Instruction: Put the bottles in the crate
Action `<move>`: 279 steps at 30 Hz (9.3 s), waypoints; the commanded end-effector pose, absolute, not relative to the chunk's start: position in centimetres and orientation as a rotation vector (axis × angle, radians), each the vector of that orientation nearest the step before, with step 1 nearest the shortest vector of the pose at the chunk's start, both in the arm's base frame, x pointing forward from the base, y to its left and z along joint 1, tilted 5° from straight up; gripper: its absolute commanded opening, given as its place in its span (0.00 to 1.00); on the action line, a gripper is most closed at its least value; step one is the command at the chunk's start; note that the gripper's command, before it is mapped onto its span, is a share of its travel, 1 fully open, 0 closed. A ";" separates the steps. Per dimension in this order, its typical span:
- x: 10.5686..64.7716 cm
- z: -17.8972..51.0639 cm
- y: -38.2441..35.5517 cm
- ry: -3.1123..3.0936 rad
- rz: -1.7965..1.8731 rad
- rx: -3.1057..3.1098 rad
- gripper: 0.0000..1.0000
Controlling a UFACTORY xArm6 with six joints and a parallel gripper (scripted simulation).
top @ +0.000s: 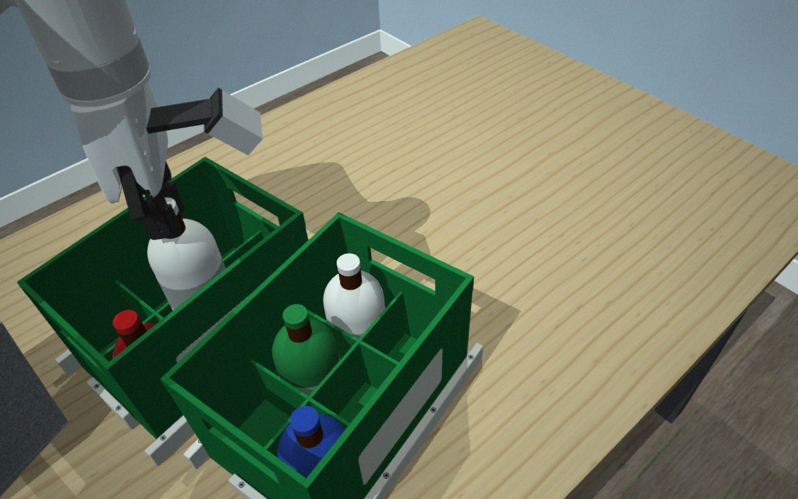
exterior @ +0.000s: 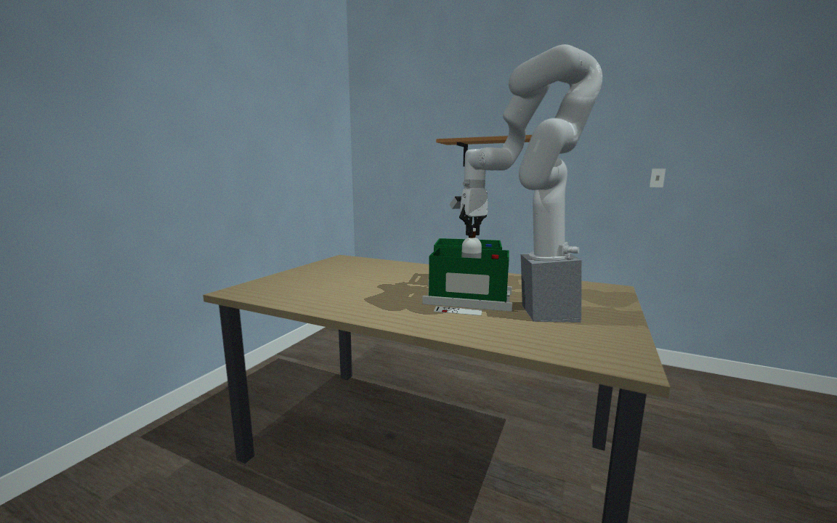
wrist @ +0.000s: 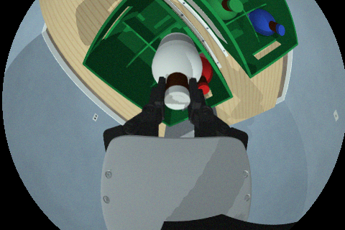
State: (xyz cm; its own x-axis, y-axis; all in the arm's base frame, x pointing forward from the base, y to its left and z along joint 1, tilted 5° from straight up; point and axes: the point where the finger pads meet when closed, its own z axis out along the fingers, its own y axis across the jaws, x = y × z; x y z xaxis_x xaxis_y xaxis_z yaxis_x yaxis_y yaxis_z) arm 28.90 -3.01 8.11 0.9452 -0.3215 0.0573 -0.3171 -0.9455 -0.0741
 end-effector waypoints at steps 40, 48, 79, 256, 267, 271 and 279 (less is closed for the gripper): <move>29.3 4.3 -2.8 0.499 -0.110 -3.035 0.00; 29.4 3.7 -2.8 0.499 -0.110 -3.035 0.00; 29.5 1.5 -2.7 0.499 -0.110 -3.035 0.00; 27.4 10.5 6.6 0.498 -0.110 -3.034 0.65; 26.6 12.0 10.8 0.498 -0.110 -3.033 0.65; 26.2 12.8 12.6 0.498 -0.110 -3.033 0.65; 25.5 14.2 16.3 0.498 -0.109 -3.033 0.65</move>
